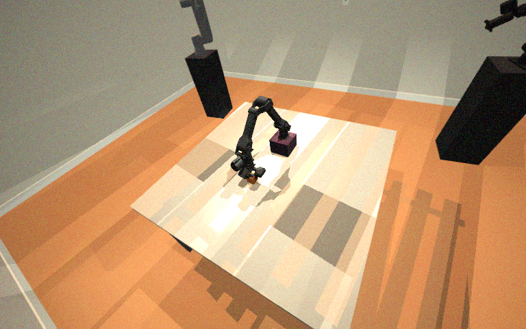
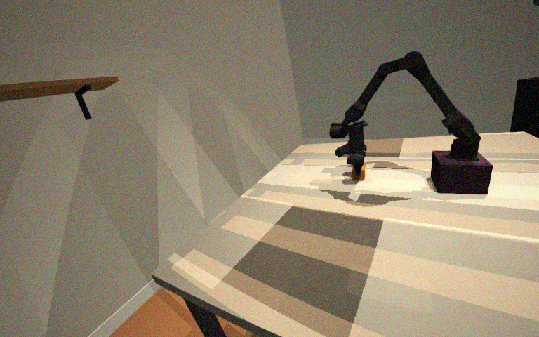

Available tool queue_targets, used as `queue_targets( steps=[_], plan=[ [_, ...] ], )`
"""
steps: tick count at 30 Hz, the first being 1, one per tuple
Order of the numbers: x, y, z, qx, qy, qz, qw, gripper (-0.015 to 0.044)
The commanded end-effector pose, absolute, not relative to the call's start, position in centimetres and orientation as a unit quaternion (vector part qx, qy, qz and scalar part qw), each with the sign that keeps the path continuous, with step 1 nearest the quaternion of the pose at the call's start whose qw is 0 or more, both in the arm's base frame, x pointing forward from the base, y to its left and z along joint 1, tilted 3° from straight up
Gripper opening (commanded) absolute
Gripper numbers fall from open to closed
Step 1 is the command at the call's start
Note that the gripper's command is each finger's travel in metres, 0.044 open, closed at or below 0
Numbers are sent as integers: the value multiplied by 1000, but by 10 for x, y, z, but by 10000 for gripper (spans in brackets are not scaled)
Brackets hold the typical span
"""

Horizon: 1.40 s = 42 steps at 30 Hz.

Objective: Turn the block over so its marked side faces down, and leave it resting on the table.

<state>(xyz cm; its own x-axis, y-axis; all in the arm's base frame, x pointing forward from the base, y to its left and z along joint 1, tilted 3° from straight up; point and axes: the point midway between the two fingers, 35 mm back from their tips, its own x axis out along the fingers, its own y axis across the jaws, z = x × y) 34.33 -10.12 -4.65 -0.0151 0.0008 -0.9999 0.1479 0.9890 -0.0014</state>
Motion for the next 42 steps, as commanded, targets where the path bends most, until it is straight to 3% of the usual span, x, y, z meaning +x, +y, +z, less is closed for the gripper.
queue_targets(
  steps=[1, 18, 22, 42],
  plan=[
    [344, -101, -47, 56, 710, -53, 700, 217],
    [344, -101, -47, 56, 710, -53, 700, 103],
    [344, -101, -28, 56, 710, -53, 700, 0],
    [346, -102, -26, 53, 637, -59, 767, 0]
  ],
)
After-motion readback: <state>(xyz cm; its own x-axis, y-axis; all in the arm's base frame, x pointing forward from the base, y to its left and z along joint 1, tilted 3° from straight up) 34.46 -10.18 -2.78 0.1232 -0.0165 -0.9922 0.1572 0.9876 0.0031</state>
